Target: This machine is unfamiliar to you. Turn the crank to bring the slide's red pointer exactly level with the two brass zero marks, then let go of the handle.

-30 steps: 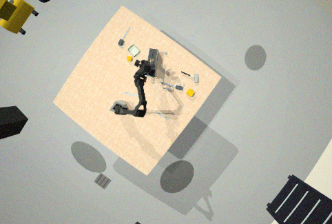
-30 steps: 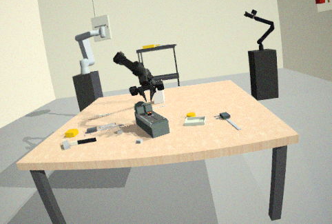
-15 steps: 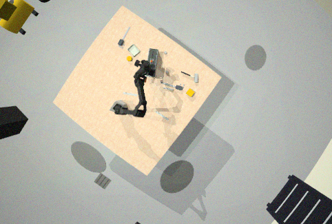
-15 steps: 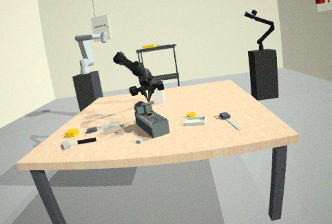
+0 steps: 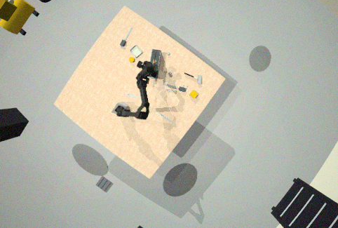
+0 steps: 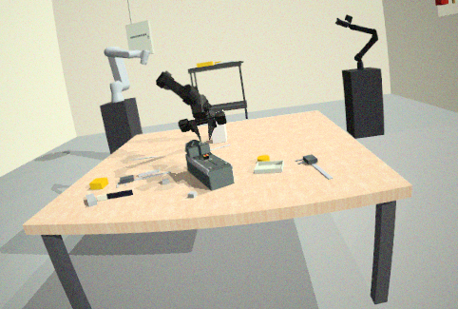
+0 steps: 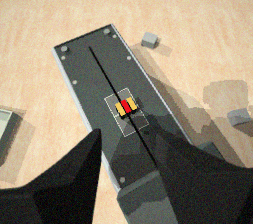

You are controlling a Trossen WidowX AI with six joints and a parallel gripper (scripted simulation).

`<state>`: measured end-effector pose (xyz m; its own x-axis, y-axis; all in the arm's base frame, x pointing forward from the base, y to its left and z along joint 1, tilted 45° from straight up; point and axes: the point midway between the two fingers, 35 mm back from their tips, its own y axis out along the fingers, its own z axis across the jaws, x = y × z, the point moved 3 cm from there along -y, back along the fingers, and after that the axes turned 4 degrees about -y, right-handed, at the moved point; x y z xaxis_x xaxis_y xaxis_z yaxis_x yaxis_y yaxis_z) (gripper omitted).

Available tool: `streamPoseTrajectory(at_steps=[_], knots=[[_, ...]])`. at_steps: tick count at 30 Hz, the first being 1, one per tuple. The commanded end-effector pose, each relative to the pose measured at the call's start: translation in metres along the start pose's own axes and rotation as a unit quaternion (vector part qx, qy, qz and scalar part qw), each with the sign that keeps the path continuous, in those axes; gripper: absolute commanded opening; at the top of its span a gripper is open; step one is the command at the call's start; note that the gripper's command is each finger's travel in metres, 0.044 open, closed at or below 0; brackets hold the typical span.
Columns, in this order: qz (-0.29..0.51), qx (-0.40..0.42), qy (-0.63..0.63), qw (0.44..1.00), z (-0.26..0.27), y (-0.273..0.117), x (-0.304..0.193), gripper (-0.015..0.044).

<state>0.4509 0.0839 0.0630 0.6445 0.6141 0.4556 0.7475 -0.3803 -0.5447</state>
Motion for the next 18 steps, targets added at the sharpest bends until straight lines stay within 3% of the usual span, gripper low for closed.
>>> streamPoseTrajectory(at_steps=[1, 7, 9, 18], knots=[[0.000, 0.000, 0.000, 1.000, -0.0001, 0.0000, 0.0000, 0.0263], [0.000, 0.000, 0.000, 1.000, -0.0001, 0.0000, 0.0000, 0.0420], [0.000, 0.000, 0.000, 1.000, -0.0001, 0.0000, 0.0000, 0.0440], [0.000, 0.000, 0.000, 1.000, -0.0001, 0.0000, 0.0000, 0.0204]])
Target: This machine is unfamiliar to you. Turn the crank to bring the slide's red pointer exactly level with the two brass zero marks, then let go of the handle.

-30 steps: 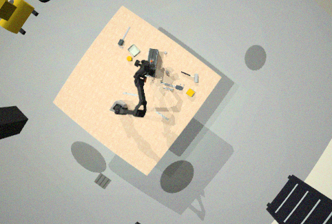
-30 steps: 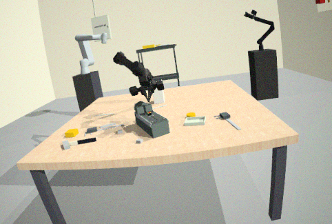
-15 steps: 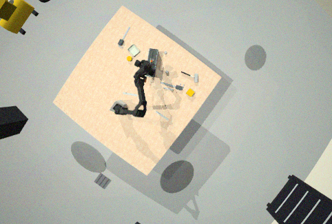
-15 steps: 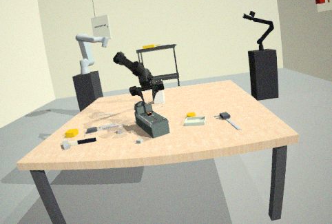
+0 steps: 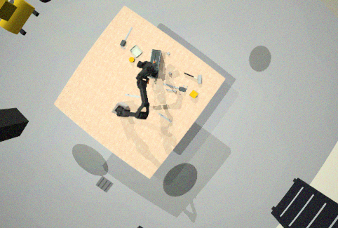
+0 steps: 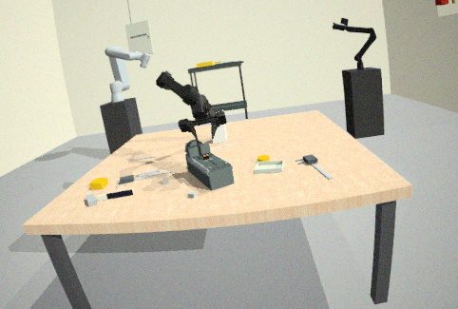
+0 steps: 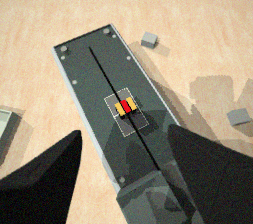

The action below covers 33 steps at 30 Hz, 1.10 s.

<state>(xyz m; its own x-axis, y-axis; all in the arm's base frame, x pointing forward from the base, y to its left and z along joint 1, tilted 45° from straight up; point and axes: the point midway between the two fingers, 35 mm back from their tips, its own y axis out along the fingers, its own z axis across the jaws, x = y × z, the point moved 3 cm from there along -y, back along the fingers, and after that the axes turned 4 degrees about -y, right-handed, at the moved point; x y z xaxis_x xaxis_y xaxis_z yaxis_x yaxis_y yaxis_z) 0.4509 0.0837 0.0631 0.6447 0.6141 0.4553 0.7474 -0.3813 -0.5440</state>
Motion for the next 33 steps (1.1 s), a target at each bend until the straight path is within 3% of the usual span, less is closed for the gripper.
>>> streamPoseTrajectory(at_steps=[1, 8, 28, 33], knots=[[0.000, 0.000, 0.000, 1.000, 0.0001, 0.0000, 0.0001, 0.0177], [0.000, 0.000, 0.000, 1.000, 0.0001, 0.0000, 0.0001, 0.0000], [0.000, 0.000, 0.000, 1.000, 0.0001, 0.0000, 0.0000, 0.0000], [0.000, 0.000, 0.000, 1.000, 0.0001, 0.0000, 0.0000, 0.0131]])
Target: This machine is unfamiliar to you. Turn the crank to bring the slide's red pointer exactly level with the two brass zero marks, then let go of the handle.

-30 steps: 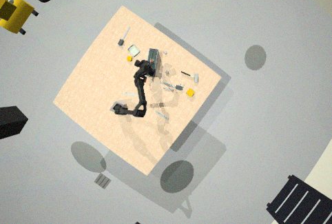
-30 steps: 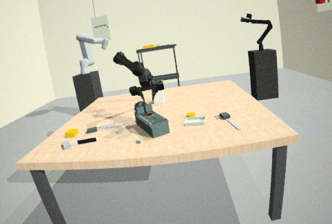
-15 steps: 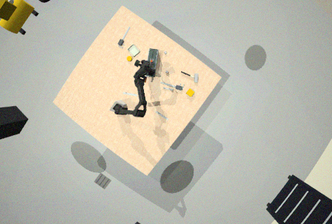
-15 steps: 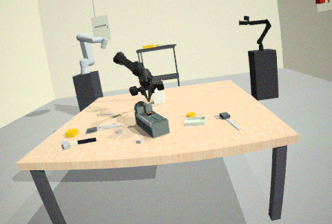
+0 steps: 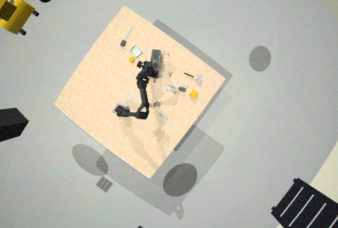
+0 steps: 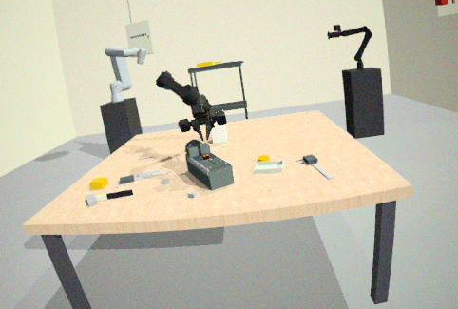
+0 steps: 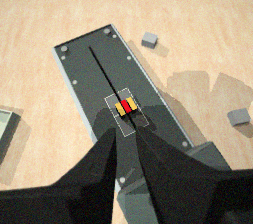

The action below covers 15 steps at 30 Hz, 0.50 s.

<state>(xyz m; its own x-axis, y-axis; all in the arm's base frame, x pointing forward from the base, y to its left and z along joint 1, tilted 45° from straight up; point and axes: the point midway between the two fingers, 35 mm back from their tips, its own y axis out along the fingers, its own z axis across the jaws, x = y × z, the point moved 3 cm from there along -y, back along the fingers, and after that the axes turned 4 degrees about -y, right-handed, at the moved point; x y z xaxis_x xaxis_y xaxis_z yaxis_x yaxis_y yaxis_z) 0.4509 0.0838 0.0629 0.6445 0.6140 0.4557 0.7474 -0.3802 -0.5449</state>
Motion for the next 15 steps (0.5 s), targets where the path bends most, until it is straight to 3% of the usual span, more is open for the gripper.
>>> streamPoseTrajectory(at_steps=[1, 12, 15], knots=[[0.000, 0.000, 0.000, 1.000, 0.0000, 0.0000, 0.0000, 0.0157], [0.000, 0.000, 0.000, 1.000, 0.0000, 0.0000, 0.0000, 0.0440], [0.000, 0.000, 0.000, 1.000, 0.0000, 0.0000, 0.0000, 0.0388]])
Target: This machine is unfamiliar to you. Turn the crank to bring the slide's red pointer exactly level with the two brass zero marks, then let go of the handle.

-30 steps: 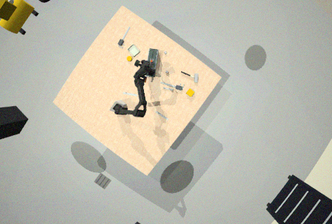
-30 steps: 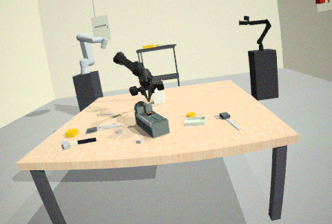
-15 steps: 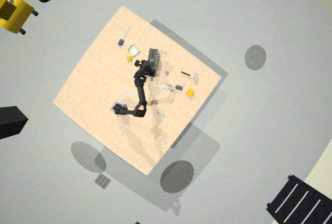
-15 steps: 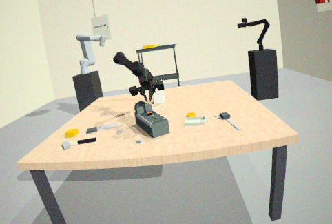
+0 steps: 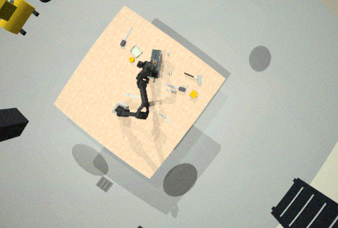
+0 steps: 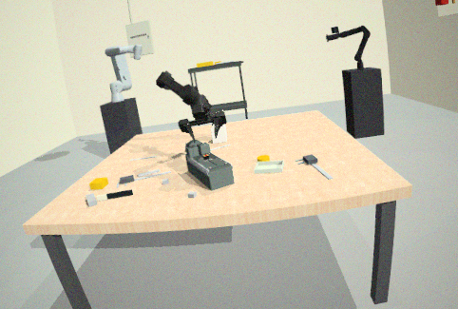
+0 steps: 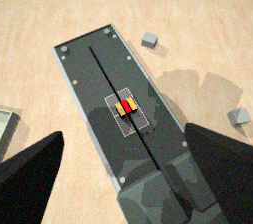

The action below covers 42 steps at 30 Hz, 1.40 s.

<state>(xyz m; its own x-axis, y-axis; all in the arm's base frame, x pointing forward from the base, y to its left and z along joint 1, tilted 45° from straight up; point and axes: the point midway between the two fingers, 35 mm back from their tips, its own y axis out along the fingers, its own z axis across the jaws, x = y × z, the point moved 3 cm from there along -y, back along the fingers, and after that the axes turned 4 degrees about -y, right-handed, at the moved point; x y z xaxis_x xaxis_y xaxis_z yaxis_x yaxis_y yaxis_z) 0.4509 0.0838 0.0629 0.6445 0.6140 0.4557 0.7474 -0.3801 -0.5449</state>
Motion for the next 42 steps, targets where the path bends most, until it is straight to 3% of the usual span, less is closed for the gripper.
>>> streamPoseTrajectory(at_steps=[1, 15, 35, 42], knots=[[0.000, 0.000, 0.000, 1.000, -0.0001, 0.0000, 0.0000, 0.0361], [0.000, 0.000, 0.000, 1.000, -0.0001, 0.0000, 0.0000, 0.0000], [0.000, 0.000, 0.000, 1.000, 0.0000, 0.0000, 0.0000, 0.0000], [0.000, 0.000, 0.000, 1.000, 0.0000, 0.0000, 0.0000, 0.0184]])
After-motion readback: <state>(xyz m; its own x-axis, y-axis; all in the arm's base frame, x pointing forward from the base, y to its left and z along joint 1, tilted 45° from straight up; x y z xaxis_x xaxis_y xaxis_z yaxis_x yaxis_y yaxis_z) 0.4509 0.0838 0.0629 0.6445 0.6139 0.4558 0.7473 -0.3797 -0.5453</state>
